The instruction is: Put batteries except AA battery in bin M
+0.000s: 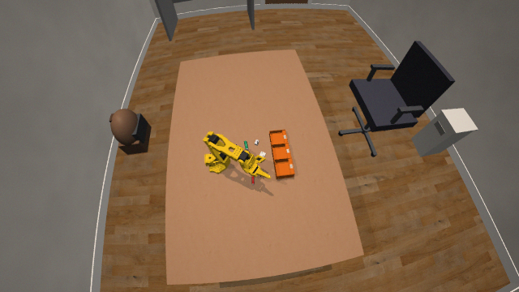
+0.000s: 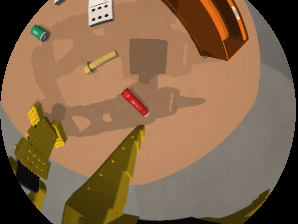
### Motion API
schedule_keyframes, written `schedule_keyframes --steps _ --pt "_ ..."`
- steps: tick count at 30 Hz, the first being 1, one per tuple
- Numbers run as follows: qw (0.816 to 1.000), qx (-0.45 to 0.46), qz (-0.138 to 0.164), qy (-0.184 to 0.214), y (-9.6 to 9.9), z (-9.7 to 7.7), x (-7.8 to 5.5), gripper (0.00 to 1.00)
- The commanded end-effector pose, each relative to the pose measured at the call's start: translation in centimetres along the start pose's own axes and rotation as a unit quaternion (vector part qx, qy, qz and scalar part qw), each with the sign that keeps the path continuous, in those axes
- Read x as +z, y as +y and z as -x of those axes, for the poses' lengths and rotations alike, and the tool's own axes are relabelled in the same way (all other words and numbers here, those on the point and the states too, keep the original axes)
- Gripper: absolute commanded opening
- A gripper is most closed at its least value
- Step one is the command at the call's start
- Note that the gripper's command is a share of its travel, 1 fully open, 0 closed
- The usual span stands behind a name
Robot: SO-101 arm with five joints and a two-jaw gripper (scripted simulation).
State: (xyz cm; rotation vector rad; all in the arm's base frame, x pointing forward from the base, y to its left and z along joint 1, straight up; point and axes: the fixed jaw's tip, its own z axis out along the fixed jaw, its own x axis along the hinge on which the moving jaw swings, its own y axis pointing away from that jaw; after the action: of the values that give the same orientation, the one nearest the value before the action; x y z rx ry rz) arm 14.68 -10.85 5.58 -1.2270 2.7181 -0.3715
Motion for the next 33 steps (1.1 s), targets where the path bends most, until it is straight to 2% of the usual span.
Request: schedule_keyframes --steps 1,8,9,25,26,33 --pt "1.0 -0.015 -0.016 -0.004 -0.2 0.3 -0.7 1.0" --pt "1.0 -0.026 -0.015 -0.006 0.1 0.5 -0.9 1.0" --pt "1.0 -0.017 -0.002 -0.003 0.3 0.3 -0.5 1.0" --pt "0.999 -0.041 -0.023 -0.009 0.0 0.7 -1.6 1.0" --pt "1.0 -0.031 0.0 -0.005 0.6 0.5 -0.9 1.0" --pt "1.0 -0.016 -0.003 -0.006 0.2 0.7 -1.1 0.98"
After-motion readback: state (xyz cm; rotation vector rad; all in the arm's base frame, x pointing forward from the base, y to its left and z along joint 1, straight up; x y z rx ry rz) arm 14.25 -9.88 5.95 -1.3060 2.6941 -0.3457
